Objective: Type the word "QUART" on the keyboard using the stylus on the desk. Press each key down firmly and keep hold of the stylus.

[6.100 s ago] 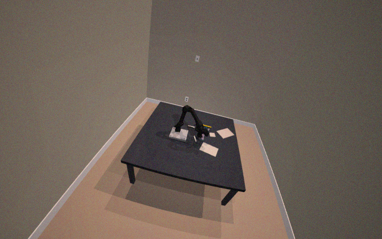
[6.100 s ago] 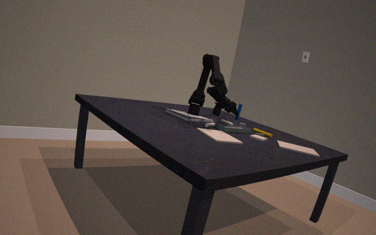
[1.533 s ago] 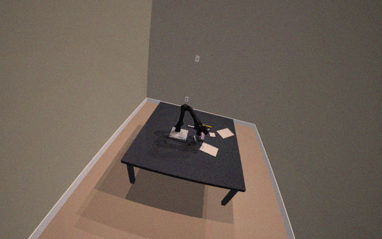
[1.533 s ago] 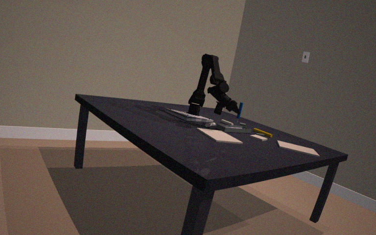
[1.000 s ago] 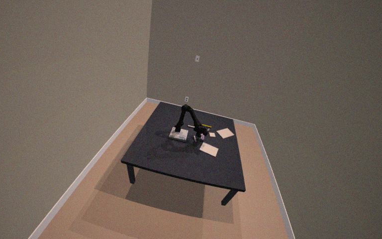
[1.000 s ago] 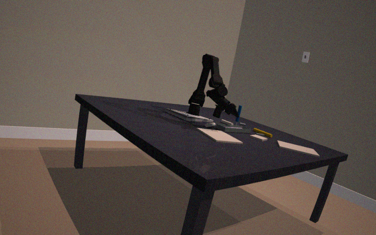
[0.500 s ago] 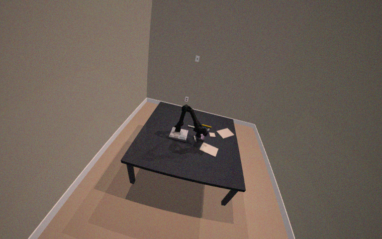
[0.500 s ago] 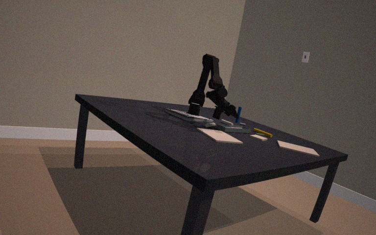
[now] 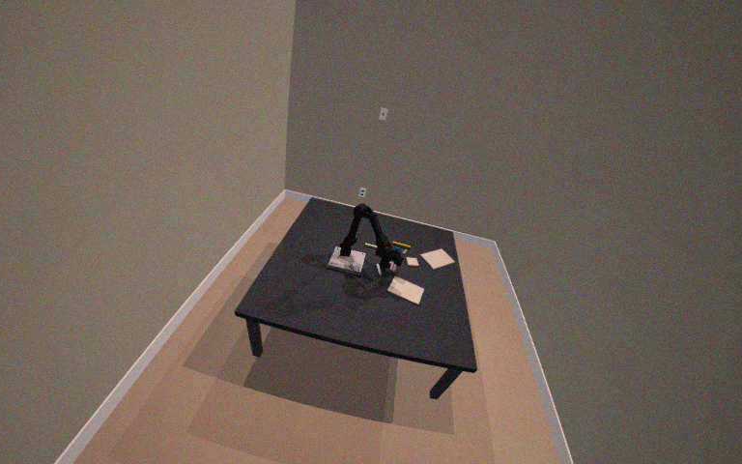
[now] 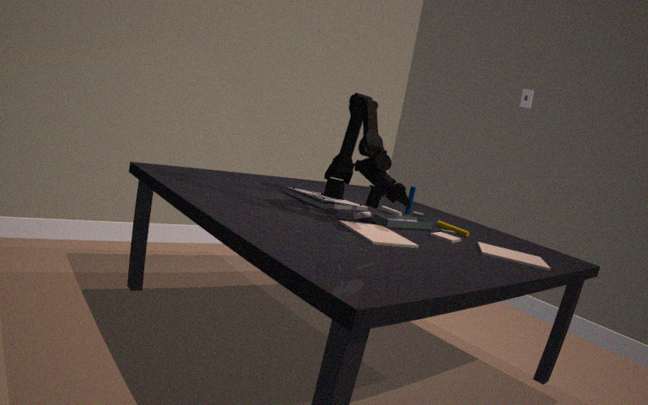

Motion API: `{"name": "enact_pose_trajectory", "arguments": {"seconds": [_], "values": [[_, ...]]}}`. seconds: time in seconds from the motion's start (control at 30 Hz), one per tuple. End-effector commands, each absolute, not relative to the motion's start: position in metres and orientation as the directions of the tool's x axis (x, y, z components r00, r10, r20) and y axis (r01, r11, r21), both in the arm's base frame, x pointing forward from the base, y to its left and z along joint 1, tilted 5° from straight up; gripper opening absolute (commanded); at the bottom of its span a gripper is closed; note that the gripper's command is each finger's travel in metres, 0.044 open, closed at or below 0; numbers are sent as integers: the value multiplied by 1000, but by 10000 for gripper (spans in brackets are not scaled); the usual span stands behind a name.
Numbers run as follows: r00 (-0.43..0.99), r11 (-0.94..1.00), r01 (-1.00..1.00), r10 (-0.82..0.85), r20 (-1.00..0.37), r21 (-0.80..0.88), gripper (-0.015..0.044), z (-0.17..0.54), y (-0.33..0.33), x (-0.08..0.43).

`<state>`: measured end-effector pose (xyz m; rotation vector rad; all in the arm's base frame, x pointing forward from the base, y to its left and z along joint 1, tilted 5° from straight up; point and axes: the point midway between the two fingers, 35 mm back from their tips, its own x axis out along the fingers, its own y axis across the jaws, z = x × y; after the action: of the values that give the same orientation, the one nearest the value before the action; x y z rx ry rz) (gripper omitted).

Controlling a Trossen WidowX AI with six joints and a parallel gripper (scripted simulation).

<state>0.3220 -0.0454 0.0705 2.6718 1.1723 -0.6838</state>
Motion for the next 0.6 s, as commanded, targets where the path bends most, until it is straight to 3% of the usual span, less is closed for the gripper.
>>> {"name": "enact_pose_trajectory", "arguments": {"seconds": [0.0, 0.57], "values": [[592, -685, 727, 662, -458, -50, 81, 69, -45, 322], [593, -685, 727, 662, -459, -49, 81, 77, -46, 323]]}}
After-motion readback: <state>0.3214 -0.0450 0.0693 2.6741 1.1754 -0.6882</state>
